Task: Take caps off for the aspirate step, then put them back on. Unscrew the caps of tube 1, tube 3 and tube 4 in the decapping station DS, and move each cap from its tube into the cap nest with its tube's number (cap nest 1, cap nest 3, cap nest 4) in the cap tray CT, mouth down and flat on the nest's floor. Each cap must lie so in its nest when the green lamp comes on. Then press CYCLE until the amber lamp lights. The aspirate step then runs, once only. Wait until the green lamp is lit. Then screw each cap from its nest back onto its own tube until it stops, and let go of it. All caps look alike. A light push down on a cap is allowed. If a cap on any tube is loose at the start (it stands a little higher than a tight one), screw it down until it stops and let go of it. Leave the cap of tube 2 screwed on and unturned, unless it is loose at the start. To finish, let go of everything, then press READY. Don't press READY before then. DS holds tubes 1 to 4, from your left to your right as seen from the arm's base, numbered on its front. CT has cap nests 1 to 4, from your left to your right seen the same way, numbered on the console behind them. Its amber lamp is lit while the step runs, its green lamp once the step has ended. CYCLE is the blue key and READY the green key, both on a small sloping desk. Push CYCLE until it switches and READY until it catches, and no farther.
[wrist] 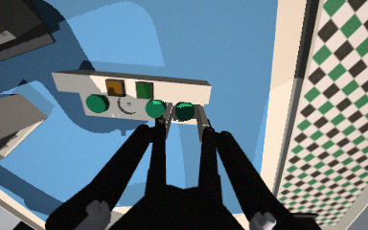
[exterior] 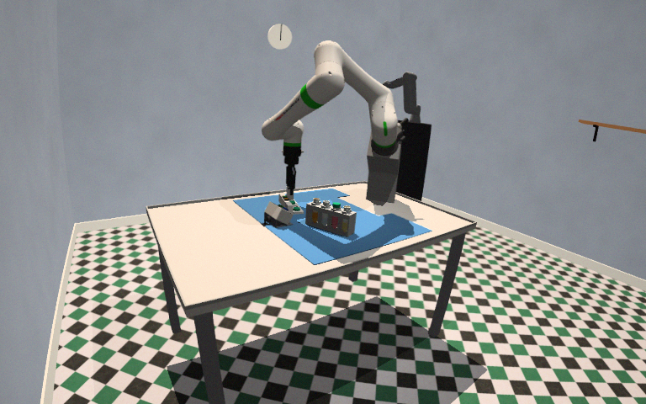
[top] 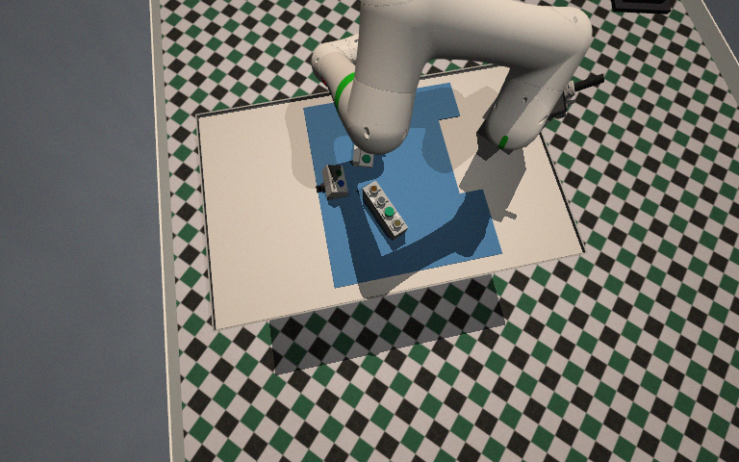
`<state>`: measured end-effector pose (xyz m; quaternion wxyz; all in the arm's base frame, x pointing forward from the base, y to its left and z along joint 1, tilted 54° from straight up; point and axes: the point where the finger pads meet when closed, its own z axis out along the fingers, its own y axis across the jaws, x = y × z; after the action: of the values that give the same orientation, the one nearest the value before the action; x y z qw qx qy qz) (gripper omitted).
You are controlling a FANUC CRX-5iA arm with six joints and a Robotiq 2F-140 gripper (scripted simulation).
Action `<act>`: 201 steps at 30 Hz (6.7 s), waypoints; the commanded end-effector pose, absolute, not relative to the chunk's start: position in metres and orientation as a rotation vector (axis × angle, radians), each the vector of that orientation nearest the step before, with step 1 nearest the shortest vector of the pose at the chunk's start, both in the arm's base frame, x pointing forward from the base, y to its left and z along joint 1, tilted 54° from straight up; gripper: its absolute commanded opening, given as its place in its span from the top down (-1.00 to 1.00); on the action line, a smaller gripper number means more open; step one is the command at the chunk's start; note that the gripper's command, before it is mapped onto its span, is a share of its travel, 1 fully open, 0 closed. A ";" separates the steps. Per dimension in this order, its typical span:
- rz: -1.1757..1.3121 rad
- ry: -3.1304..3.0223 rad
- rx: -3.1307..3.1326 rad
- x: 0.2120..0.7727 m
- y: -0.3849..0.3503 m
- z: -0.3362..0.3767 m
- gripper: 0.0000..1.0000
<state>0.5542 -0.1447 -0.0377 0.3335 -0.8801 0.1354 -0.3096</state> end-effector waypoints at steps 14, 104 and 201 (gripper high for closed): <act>-0.809 0.354 -2.298 0.522 -0.170 -0.008 0.41; -0.131 1.554 -1.557 0.577 -0.007 0.248 1.00; -0.400 1.150 -1.908 0.571 -0.041 0.211 -1.00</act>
<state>0.5732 -0.0247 0.2282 0.4266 -0.7062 0.5543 -0.1099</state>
